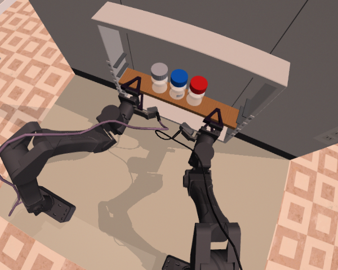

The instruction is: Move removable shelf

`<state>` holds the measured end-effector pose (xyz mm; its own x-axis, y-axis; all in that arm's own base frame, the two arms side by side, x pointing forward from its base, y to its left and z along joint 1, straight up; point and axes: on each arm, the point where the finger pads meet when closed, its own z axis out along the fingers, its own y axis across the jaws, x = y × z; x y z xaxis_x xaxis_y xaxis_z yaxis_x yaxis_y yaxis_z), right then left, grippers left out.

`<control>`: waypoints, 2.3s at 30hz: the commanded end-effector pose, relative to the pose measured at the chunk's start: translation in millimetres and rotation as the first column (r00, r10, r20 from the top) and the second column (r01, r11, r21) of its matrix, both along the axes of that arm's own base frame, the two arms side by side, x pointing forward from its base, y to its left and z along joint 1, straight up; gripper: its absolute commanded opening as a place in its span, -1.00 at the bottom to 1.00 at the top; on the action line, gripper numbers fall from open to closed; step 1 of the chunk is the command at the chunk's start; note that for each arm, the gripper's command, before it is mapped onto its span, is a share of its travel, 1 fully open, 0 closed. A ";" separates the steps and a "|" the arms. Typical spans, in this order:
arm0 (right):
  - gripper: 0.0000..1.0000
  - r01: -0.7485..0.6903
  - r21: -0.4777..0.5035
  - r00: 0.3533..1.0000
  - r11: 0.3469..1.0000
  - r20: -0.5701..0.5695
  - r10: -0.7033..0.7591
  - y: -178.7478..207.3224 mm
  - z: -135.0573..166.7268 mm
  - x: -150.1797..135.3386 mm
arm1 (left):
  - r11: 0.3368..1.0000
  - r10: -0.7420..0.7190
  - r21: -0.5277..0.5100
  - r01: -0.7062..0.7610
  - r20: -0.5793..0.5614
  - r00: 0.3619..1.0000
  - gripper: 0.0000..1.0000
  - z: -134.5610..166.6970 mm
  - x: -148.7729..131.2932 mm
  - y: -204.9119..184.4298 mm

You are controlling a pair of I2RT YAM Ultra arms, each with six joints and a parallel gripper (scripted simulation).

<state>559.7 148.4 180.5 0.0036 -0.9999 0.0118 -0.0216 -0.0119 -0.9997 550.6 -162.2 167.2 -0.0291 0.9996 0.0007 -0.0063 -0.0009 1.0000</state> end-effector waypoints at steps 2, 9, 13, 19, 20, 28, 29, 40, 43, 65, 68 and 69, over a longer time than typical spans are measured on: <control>1.00 0.002 0.012 1.000 1.000 0.022 -0.002 -3.1 12.6 11.5 | 1.000 -0.004 -0.001 0.004 -0.006 1.000 1.00 -0.1 12.3 0.0; 0.96 0.002 0.012 1.000 1.000 0.022 -0.002 -3.0 12.6 16.6 | 1.000 -0.004 -0.001 0.004 -0.006 1.000 0.96 -0.1 17.4 0.1; 0.78 0.002 0.012 1.000 1.000 0.022 -0.002 -3.0 12.6 16.6 | 1.000 -0.004 -0.001 0.004 -0.006 1.000 0.78 -0.1 17.4 0.1; 0.51 0.002 0.012 1.000 1.000 0.022 -0.002 -3.0 12.6 16.6 | 1.000 -0.004 -0.001 0.004 -0.006 1.000 0.51 -0.1 17.4 0.1; 0.47 0.002 0.012 1.000 1.000 0.022 -0.002 -3.0 12.6 16.6 | 1.000 -0.004 -0.001 0.004 -0.006 1.000 0.47 -0.1 17.4 0.1; 0.20 0.002 0.012 1.000 1.000 0.022 -0.002 -3.0 12.6 16.6 | 1.000 -0.004 -0.001 0.004 -0.006 1.000 0.20 -0.1 17.4 0.1; 0.16 0.002 0.012 1.000 1.000 0.022 -0.002 -3.0 12.6 16.6 | 1.000 -0.004 -0.001 0.004 -0.006 1.000 0.16 -0.1 17.4 0.1; -0.33 0.002 0.012 1.000 1.000 0.022 -0.002 -3.0 12.6 16.6 | 1.000 -0.004 -0.001 0.004 -0.006 1.000 -0.33 -0.1 17.4 0.1; -0.38 0.002 0.012 1.000 1.000 0.022 -0.002 -3.0 12.6 16.6 | 1.000 -0.004 -0.001 0.004 -0.006 1.000 -0.38 -0.1 17.4 0.1; -1.00 0.002 0.012 1.000 1.000 0.022 -0.002 -3.0 14.2 16.6 | 1.000 -0.004 -0.001 0.004 -0.006 1.000 -1.00 1.6 17.4 0.1; -1.00 0.002 0.012 1.000 1.000 0.022 -0.002 -3.0 15.0 16.6 | 1.000 -0.004 -0.001 0.004 -0.006 1.000 -1.00 2.4 17.4 0.1; -1.00 0.002 0.012 1.000 1.000 0.022 -0.002 -3.0 15.3 16.6 | 1.000 -0.004 -0.001 0.004 -0.006 1.000 -1.00 2.6 17.4 0.1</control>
